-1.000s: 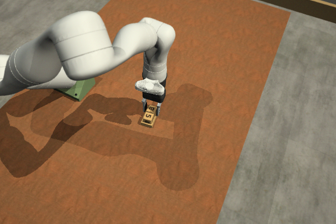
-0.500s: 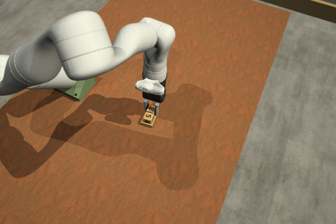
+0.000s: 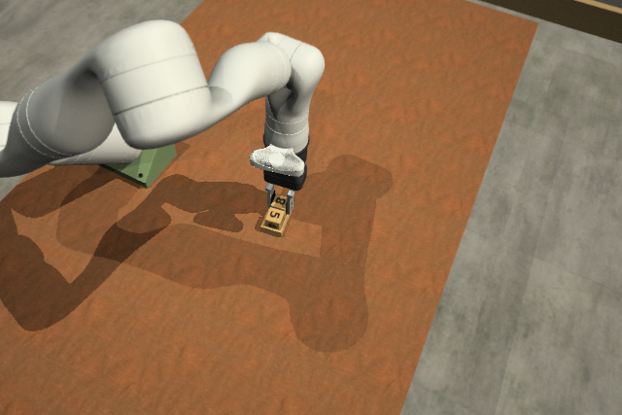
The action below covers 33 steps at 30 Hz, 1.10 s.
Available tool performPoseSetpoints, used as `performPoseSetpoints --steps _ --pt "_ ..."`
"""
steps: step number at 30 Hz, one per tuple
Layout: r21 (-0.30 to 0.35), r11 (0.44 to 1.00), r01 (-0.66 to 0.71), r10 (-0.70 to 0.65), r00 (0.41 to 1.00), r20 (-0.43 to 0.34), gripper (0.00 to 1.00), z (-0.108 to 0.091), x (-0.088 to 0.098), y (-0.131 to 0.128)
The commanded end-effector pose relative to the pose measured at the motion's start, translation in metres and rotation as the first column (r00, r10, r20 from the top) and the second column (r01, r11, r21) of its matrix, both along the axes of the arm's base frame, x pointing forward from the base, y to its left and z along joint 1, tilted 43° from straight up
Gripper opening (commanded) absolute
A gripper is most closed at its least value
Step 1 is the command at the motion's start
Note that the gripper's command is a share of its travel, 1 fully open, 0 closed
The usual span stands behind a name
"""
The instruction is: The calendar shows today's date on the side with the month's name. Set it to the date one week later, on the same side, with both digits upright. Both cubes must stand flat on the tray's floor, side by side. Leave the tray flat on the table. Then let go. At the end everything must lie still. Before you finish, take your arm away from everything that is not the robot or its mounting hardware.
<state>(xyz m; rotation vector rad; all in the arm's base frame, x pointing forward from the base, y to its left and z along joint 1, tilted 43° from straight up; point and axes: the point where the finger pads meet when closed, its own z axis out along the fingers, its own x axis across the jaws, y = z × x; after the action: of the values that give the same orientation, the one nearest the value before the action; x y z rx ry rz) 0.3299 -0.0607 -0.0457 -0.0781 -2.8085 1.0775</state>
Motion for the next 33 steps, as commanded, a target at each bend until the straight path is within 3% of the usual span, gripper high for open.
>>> performPoseSetpoints --steps 1,19,29,33 --pt "0.001 1.000 -0.001 0.001 1.000 0.001 0.57 0.000 0.001 0.001" --pt "0.001 1.000 -0.001 0.001 1.000 0.001 0.57 0.003 0.001 0.003" --pt "0.001 1.000 -0.001 0.001 1.000 0.001 0.57 0.049 0.010 0.045" --pt "0.001 1.000 -0.001 0.001 1.000 0.001 0.57 0.059 0.012 0.054"
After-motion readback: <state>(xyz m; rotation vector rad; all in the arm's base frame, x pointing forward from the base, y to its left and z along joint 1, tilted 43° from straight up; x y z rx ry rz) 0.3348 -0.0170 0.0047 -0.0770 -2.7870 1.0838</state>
